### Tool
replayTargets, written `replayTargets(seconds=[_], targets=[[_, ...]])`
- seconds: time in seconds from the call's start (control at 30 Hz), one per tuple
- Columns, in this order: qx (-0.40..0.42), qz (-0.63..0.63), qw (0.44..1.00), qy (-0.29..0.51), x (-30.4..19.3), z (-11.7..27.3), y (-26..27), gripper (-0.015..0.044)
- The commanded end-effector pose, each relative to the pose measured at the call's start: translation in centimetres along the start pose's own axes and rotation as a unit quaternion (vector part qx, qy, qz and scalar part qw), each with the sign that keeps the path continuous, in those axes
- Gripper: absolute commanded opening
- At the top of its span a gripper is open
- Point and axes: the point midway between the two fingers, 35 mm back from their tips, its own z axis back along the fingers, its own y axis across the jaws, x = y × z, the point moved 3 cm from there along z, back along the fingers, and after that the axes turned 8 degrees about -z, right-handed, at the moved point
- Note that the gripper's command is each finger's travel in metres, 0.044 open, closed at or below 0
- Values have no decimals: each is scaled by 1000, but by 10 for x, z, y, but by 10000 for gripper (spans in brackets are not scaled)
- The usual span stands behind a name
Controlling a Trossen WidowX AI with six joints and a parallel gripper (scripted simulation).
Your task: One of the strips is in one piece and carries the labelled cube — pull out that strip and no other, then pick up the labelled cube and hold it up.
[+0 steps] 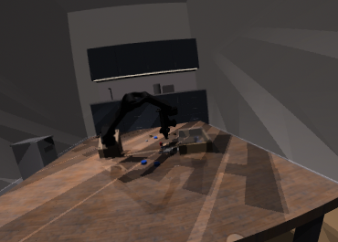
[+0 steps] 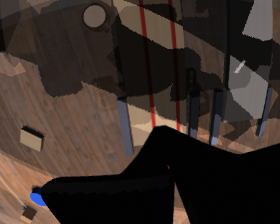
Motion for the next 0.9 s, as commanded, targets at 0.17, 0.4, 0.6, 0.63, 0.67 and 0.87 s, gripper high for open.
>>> replayTargets(seconds=[0.17,0.4,0.6,0.63,0.67,0.87], targets=[[-3,3,1000,1,-1,-16,-2,0],[-3,3,1000,1,-3,-28,-4,0],[-4,2,1000,1,-4,-35,-5,0],[-4,2,1000,1,-4,-35,-5,0],[-4,2,1000,1,-4,-35,-5,0],[-4,2,1000,1,-4,-35,-5,0]])
